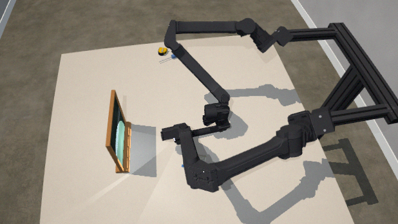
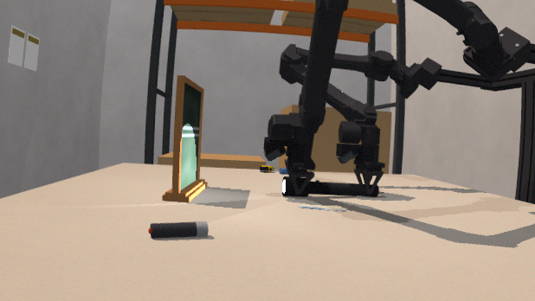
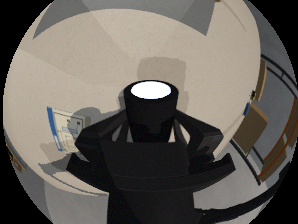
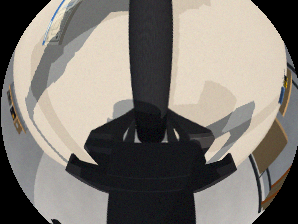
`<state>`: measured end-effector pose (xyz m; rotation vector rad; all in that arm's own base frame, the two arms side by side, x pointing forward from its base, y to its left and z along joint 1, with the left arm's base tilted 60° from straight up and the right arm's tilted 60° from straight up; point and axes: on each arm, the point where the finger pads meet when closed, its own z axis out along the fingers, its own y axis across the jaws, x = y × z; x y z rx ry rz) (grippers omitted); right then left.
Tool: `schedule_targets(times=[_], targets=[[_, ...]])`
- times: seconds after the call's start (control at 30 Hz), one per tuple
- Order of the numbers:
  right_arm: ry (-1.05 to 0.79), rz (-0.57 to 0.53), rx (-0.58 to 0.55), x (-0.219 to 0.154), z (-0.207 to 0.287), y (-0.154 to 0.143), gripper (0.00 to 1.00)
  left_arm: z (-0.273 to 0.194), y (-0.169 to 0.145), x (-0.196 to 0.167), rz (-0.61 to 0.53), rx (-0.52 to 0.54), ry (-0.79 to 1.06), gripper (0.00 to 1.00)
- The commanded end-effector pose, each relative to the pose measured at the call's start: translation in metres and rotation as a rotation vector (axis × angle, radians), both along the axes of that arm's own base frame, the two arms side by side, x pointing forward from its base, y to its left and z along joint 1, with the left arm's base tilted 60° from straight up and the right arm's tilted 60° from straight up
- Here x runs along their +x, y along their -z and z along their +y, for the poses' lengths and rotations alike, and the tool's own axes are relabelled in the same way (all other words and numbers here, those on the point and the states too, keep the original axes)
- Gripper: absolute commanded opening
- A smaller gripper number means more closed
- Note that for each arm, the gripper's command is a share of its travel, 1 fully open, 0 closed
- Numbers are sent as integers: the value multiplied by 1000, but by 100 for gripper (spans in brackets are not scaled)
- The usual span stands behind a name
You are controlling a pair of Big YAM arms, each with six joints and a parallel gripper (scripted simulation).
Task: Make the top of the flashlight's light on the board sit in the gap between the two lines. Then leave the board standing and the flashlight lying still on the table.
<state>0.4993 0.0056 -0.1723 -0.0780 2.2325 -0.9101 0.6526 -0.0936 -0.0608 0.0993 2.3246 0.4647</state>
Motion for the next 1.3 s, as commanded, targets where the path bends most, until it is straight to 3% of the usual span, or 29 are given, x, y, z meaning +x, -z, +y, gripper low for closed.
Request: schedule_targets(times=[0.0, 0.03, 0.13, 0.3, 0.47, 1.07, 1.27], targets=[[-2, 49, -13, -17, -9, 6, 29, 0, -9, 12, -45, -43, -15, 49], [-2, 49, -13, -17, -9, 6, 29, 4, -5, 13, -41, -42, -21, 100], [-2, 49, -13, -17, -9, 6, 29, -1, -21, 16, -64, -49, -14, 100], [-2, 49, -13, -17, -9, 6, 29, 0, -12, 8, -38, -40, -13, 100], [-2, 49, -13, -17, -9, 6, 29, -29, -20, -5, -35, -37, 24, 100], [-2, 49, -13, -17, -9, 6, 29, -44, -50, -34, -43, -39, 31, 100], [-2, 49, -13, -17, -9, 6, 29, -42, -36, -37, -20, -32, 31, 100]])
